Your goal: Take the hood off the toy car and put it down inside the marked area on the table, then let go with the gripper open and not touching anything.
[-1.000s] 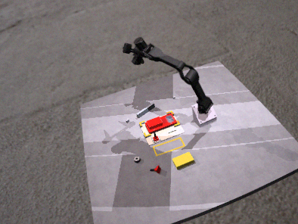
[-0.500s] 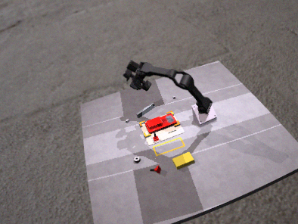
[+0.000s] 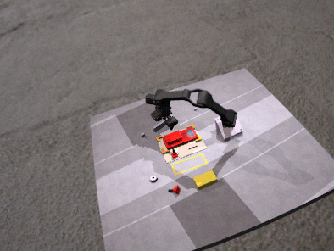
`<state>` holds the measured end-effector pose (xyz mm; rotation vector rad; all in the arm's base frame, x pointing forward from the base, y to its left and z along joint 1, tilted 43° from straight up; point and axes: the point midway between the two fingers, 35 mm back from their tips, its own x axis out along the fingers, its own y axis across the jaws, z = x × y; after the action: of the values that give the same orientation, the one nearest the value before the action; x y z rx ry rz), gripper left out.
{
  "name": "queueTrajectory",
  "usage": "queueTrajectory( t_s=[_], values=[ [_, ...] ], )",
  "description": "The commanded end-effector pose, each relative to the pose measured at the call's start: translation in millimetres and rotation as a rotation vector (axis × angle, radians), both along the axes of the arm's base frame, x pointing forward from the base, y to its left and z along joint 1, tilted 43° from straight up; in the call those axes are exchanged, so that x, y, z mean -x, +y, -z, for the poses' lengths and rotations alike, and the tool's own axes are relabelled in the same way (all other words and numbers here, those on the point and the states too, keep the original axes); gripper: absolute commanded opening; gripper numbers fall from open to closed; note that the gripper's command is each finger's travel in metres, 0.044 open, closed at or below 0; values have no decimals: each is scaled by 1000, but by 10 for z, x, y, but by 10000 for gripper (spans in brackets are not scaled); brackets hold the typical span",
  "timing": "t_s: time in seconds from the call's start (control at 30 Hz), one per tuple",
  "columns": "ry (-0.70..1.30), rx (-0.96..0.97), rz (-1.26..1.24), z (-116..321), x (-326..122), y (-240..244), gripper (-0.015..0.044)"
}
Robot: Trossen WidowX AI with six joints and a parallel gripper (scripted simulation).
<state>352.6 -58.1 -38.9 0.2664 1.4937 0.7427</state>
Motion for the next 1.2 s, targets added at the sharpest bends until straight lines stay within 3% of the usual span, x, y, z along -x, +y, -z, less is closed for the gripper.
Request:
queueTrajectory(
  t_s=[0.0, 1.17],
  values=[
    [139, -62, 61, -12, 142, 253, 440],
    [139, -62, 61, 148, 163, 396, 440]
  ],
)
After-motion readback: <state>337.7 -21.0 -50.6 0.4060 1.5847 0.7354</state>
